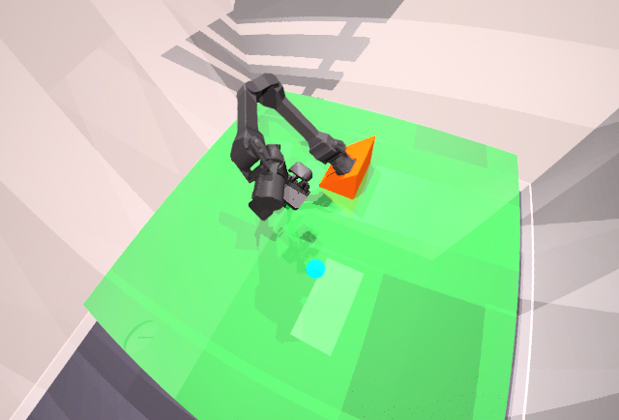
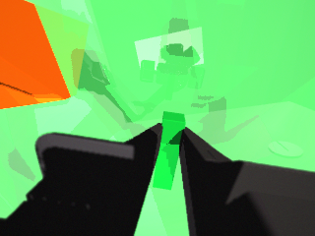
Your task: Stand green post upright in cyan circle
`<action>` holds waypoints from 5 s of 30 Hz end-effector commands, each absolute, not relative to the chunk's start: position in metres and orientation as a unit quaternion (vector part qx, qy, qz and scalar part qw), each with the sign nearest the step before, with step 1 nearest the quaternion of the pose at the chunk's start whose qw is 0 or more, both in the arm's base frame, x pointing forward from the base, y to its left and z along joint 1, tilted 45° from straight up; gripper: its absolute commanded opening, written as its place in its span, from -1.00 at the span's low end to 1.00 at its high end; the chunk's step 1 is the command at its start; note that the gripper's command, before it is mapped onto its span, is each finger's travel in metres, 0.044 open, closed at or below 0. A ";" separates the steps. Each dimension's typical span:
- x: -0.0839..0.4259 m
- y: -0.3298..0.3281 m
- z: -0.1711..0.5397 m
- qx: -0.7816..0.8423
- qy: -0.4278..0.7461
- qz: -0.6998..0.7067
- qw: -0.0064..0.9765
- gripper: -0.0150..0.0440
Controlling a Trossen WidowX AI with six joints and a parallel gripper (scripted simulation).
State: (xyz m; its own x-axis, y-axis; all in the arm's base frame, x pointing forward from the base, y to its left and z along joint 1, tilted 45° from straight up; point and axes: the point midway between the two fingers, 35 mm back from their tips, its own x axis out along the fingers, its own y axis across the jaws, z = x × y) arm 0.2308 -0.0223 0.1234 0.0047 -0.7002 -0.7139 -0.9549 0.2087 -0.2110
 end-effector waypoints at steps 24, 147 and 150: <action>0.290 0.026 0.092 -0.595 0.687 0.159 0.385 -0.42; 0.324 0.062 0.001 -0.395 0.635 0.357 0.560 -0.42; 0.324 0.062 0.001 -0.391 0.629 0.363 0.565 -0.42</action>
